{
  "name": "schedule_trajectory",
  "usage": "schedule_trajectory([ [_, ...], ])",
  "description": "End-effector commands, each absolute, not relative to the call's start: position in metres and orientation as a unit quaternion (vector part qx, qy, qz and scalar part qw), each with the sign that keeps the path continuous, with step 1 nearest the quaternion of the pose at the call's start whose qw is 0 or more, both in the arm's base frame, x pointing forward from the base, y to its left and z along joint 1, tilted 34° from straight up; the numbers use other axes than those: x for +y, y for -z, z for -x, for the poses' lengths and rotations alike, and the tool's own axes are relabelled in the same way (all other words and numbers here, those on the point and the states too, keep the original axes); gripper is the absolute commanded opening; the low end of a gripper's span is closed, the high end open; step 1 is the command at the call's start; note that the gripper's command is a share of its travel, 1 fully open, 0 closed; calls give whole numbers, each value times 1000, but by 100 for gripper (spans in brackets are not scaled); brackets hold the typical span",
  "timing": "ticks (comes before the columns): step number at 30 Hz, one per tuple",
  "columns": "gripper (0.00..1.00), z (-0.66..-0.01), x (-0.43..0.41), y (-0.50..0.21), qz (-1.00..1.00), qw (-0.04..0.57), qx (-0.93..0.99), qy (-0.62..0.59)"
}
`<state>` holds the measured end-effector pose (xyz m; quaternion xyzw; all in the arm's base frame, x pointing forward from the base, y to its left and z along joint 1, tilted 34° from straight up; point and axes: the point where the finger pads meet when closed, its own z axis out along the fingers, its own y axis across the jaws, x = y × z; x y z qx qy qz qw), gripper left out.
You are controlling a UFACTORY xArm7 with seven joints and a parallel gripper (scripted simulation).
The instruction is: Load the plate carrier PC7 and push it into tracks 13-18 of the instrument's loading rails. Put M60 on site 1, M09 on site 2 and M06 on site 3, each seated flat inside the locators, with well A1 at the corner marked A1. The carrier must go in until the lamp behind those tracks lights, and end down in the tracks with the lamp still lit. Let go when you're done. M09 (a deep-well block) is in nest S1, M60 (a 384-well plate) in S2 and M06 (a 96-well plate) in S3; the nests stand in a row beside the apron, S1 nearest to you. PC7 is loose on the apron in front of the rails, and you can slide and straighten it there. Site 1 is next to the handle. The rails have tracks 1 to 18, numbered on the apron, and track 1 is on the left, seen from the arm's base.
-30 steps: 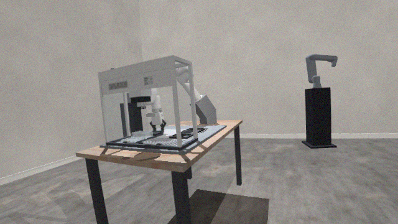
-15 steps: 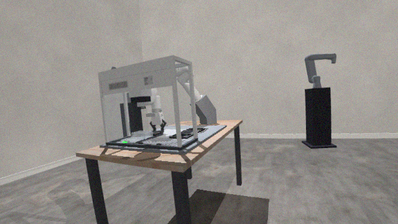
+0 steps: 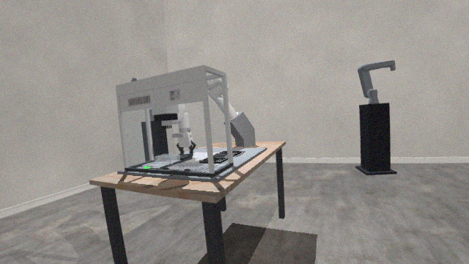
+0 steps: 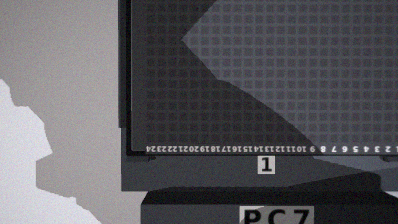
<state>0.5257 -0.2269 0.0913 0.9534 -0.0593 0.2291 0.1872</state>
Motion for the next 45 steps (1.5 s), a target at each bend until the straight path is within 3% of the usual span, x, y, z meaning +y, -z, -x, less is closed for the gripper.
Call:
schedule_trajectory([
  [1,82,-526,-227,-92,-953,187,-59,-230],
  [45,82,-509,-217,-110,-953,187,-59,-230],
])
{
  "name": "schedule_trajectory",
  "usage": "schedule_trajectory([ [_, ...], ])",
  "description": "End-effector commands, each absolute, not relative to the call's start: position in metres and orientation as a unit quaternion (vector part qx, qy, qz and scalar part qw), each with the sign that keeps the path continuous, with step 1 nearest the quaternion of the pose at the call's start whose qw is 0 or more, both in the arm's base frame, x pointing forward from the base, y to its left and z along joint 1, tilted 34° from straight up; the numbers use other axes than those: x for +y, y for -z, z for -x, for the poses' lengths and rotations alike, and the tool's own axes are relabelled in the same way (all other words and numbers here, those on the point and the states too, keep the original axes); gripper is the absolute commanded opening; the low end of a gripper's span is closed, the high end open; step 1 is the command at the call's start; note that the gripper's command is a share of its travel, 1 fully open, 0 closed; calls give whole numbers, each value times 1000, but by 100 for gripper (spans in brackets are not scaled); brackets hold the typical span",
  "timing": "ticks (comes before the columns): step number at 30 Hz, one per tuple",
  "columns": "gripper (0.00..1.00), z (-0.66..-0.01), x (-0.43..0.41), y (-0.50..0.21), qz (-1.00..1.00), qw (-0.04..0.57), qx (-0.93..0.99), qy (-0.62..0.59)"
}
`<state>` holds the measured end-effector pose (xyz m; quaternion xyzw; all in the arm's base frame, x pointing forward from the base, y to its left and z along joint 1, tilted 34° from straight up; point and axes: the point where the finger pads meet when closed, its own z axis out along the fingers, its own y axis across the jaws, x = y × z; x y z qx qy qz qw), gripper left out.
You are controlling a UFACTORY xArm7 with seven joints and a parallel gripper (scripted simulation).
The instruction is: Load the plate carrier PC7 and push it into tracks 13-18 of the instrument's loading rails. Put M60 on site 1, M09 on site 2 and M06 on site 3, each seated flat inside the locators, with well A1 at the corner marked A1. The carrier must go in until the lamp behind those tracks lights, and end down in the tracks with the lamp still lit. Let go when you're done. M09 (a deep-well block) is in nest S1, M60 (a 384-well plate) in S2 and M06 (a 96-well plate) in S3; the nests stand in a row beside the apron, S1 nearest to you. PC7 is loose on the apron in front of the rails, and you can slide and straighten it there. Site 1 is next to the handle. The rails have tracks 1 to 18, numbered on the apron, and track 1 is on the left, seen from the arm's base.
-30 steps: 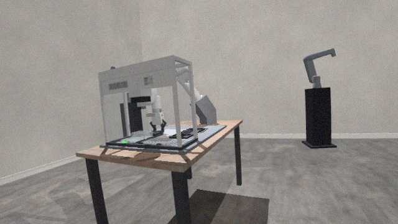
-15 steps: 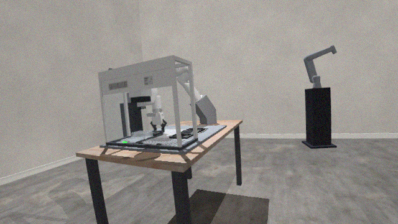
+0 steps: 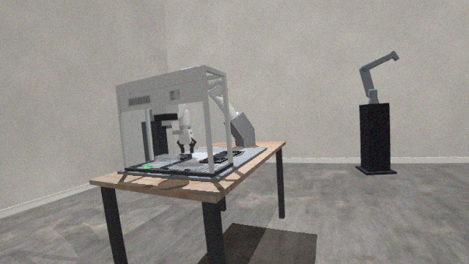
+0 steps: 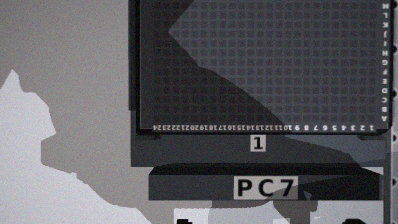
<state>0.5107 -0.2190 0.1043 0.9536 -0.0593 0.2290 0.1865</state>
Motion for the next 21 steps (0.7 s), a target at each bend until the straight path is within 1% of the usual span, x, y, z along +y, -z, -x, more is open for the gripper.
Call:
schedule_trajectory([
  [1,82,-509,-216,-111,-953,187,-59,-230],
  [21,82,-496,-205,-136,-953,187,-59,-230],
])
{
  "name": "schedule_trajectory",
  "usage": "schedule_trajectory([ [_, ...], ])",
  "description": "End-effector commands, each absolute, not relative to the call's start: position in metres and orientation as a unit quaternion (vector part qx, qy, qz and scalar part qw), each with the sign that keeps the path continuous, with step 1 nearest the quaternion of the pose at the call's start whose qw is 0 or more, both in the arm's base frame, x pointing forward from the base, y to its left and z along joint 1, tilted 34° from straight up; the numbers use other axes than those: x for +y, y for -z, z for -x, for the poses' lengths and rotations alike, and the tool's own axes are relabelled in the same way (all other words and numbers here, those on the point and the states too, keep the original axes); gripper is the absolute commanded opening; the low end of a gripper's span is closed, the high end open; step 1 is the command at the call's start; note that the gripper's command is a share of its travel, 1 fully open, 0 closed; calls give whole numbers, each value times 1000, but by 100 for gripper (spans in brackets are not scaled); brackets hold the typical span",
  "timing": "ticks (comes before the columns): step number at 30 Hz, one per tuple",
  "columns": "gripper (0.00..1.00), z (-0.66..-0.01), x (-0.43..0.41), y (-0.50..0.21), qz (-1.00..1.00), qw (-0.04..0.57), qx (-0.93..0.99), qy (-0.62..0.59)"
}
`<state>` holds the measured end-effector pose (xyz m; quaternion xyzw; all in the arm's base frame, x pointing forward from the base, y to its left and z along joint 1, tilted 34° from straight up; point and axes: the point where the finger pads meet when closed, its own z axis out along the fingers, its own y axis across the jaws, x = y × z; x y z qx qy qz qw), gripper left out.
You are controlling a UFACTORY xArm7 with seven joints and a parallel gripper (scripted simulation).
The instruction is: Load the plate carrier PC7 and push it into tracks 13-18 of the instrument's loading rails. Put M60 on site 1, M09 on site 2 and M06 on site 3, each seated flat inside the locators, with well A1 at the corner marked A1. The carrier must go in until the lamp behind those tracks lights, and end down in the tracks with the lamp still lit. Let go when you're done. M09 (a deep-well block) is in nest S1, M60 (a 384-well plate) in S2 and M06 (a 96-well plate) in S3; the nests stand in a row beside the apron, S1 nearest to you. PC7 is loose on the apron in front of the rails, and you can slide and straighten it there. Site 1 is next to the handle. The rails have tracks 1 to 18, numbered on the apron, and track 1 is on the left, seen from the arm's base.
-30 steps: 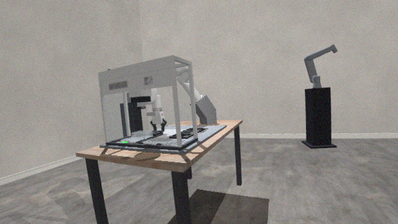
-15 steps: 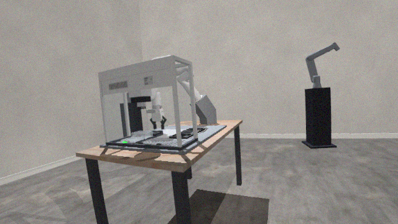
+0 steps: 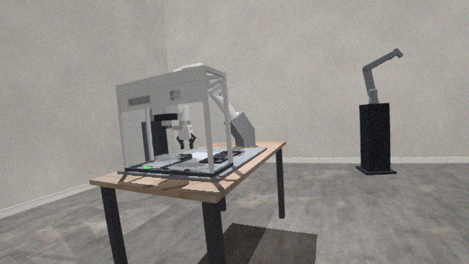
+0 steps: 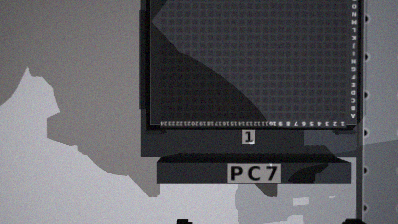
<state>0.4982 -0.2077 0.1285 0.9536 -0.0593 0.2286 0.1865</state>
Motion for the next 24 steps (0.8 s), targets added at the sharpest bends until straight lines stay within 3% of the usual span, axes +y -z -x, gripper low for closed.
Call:
schedule_trajectory([
  [1,82,-495,-204,-137,-953,187,-59,-230],
  [24,82,-481,-191,-166,-953,187,-59,-230],
])
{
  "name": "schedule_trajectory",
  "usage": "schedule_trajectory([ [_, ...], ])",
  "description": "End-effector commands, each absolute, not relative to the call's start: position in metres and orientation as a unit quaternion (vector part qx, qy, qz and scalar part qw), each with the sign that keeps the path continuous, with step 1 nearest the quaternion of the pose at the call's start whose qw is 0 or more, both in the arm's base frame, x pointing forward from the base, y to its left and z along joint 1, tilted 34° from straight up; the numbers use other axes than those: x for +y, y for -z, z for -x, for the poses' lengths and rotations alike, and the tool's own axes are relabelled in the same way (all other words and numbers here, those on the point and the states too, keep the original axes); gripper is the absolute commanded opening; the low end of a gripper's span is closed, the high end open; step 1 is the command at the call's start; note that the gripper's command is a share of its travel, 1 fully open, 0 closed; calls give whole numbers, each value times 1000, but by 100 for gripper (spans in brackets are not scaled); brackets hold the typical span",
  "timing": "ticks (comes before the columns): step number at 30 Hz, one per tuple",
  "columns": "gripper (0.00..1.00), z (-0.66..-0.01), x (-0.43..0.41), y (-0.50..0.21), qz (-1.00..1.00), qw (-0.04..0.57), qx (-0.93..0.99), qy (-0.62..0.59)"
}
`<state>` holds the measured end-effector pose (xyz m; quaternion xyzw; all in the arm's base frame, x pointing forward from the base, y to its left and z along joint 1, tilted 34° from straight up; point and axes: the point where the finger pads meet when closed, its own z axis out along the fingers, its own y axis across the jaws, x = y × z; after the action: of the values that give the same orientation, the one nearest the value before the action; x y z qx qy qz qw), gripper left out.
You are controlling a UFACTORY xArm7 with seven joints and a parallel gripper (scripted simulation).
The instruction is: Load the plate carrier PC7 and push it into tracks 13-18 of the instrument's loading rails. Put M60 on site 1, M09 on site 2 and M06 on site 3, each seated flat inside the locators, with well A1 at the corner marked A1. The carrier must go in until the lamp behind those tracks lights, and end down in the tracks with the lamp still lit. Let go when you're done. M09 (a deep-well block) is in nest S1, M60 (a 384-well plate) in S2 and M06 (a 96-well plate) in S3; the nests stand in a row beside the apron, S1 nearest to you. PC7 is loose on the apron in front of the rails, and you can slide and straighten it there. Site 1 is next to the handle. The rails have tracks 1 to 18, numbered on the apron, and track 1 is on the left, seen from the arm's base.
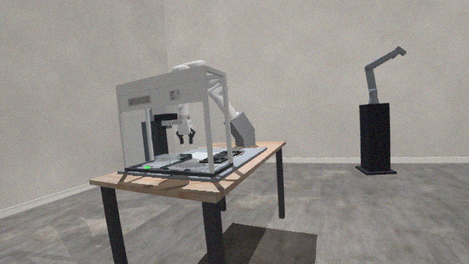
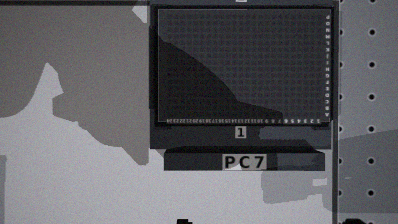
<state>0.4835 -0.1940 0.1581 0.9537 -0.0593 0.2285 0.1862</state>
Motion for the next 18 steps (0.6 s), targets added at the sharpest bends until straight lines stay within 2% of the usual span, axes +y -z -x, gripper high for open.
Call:
schedule_trajectory([
  [1,82,-480,-190,-167,-953,187,-59,-230],
  [18,82,-470,-180,-188,-953,187,-59,-230],
])
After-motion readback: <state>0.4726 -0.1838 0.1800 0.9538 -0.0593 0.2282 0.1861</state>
